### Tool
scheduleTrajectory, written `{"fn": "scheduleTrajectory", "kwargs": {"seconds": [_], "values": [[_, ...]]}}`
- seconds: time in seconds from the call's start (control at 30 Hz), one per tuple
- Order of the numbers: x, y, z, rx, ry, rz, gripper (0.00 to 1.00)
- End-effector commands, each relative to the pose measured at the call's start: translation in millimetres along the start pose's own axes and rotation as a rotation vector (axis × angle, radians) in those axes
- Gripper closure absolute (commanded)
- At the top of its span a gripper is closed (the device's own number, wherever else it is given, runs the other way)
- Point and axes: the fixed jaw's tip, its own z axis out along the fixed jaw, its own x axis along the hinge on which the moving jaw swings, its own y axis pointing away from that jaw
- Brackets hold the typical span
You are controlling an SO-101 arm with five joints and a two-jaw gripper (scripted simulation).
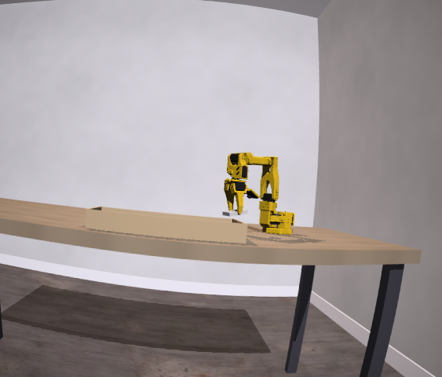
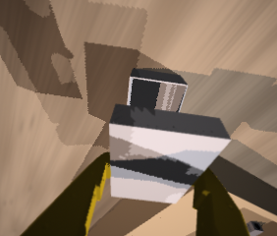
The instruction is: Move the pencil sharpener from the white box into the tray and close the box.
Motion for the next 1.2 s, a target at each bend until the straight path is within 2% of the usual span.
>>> {"fn": "scheduleTrajectory", "kwargs": {"seconds": [0.0, 0.77, 1.17], "values": [[2.4, -2.9, -0.5, 0.008, 0.025, -0.002, 0.77], [2.6, -3.0, 18.8, 0.008, 0.025, -0.002, 0.77], [2.3, -2.9, 22.9, 0.008, 0.025, -0.002, 0.77]]}}
